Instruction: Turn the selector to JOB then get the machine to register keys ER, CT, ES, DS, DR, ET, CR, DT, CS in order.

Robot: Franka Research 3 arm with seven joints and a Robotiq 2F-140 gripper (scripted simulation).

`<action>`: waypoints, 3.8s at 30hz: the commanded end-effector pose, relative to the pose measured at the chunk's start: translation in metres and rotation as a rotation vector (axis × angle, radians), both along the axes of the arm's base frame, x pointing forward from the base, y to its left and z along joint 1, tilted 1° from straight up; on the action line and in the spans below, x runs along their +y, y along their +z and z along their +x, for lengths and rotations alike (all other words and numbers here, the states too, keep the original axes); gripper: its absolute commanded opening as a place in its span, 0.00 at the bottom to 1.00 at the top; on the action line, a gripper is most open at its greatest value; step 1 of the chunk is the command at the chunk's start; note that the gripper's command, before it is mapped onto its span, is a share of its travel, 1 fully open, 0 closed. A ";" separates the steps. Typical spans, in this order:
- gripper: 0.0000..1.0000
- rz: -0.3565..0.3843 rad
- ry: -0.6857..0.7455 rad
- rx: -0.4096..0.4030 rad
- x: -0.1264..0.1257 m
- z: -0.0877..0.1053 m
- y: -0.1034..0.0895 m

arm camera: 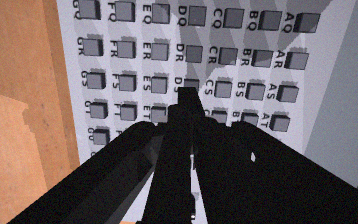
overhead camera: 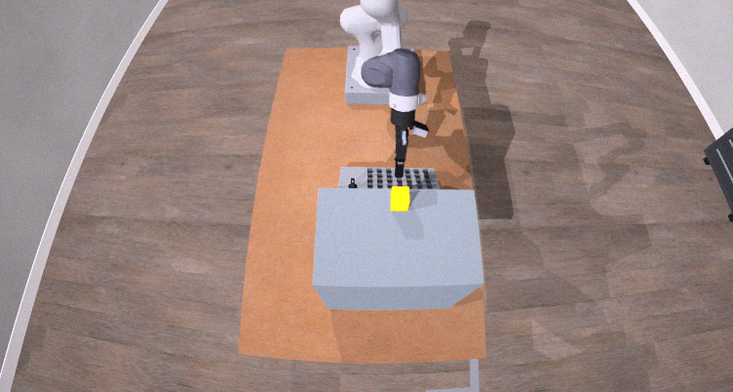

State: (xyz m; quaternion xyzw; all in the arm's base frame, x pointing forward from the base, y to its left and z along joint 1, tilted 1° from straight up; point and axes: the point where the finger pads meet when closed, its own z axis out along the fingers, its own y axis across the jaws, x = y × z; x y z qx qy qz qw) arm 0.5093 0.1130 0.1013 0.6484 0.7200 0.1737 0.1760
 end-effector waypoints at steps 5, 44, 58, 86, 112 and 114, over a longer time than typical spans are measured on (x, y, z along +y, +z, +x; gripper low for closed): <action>0.10 0.028 -0.043 -0.044 0.006 0.004 -0.002; 0.10 0.028 -0.043 -0.044 0.006 0.014 -0.017; 0.10 0.028 -0.043 -0.044 0.006 0.015 -0.020; 0.10 0.028 -0.043 -0.044 0.006 0.019 -0.026; 0.10 0.028 -0.043 -0.044 0.006 0.019 -0.026; 0.10 0.028 -0.043 -0.044 0.006 0.019 -0.026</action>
